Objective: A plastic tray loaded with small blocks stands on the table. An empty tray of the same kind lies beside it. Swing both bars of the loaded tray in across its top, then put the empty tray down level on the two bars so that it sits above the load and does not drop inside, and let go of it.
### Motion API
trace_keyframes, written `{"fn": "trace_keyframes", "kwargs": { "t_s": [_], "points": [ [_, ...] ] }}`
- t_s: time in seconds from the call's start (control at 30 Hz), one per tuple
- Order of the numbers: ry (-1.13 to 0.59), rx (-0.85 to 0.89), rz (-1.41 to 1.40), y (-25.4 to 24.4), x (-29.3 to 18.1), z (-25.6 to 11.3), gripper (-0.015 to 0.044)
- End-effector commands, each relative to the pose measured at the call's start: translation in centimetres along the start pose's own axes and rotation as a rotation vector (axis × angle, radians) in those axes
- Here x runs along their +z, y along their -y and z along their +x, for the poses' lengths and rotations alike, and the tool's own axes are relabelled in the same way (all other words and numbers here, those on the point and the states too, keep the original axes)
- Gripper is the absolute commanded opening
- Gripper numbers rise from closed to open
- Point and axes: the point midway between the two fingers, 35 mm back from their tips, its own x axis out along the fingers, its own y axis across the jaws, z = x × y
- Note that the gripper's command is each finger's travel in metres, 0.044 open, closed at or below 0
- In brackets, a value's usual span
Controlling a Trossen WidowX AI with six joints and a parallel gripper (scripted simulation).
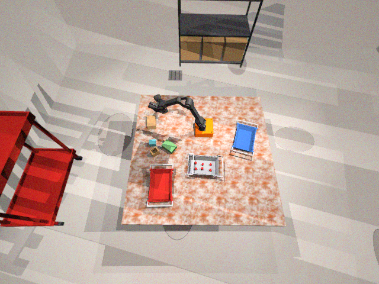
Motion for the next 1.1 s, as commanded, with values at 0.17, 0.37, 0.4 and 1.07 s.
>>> {"fn": "trace_keyframes", "kwargs": {
  "t_s": [0.17, 0.37, 0.4, 1.07],
  "points": [
    [0.340, 0.065, -0.055, -6.3, 8.3, -12.2, 0.0086],
    [0.532, 0.137, -0.091, -11.4, 10.6, -21.0, 0.0086],
    [0.562, 0.150, -0.099, -12.3, 10.8, -22.4, 0.0086],
    [0.966, 0.485, -0.440, -32.8, 1.3, -46.9, 0.0086]
  ]
}}
